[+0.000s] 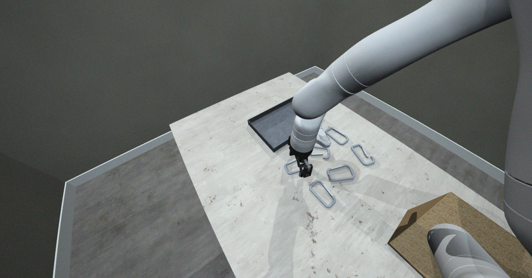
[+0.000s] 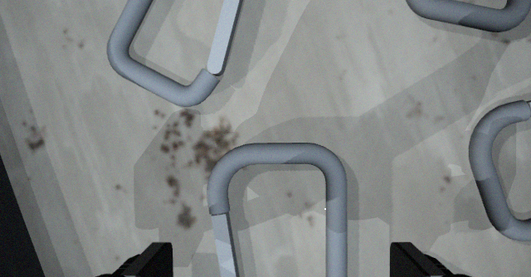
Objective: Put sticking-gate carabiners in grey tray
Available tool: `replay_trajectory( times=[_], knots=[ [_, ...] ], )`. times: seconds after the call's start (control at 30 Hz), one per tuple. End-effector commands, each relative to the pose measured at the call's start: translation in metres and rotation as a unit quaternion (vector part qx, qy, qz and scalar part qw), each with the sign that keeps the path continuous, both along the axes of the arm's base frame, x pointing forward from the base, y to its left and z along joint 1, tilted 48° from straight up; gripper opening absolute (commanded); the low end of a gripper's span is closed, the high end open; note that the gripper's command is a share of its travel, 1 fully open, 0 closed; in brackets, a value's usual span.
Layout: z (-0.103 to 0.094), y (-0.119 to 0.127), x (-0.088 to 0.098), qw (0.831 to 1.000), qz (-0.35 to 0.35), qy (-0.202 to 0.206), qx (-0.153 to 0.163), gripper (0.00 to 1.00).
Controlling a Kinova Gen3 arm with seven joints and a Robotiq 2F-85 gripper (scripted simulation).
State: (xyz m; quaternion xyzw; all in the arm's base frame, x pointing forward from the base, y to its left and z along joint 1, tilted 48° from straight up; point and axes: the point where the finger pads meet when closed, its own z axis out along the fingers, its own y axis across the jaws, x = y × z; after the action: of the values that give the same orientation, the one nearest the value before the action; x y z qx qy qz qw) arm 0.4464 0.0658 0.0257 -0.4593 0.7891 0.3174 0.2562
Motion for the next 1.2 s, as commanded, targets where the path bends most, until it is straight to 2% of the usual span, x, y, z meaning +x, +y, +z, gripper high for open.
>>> replay_trajectory(
  times=[0.0,0.13,1.07,1.1,1.17],
  knots=[
    [0.047,-0.052,-0.008,1.000,0.005,0.002,0.003,1.00],
    [0.054,-0.060,-0.009,1.000,0.005,0.002,0.003,1.00],
    [0.053,-0.055,-0.010,1.000,0.010,0.003,0.005,1.00],
    [0.013,-0.091,-0.006,0.998,-0.030,0.048,0.012,1.00],
    [0.013,-0.091,-0.006,0.998,-0.030,0.048,0.012,1.00]
  ],
)
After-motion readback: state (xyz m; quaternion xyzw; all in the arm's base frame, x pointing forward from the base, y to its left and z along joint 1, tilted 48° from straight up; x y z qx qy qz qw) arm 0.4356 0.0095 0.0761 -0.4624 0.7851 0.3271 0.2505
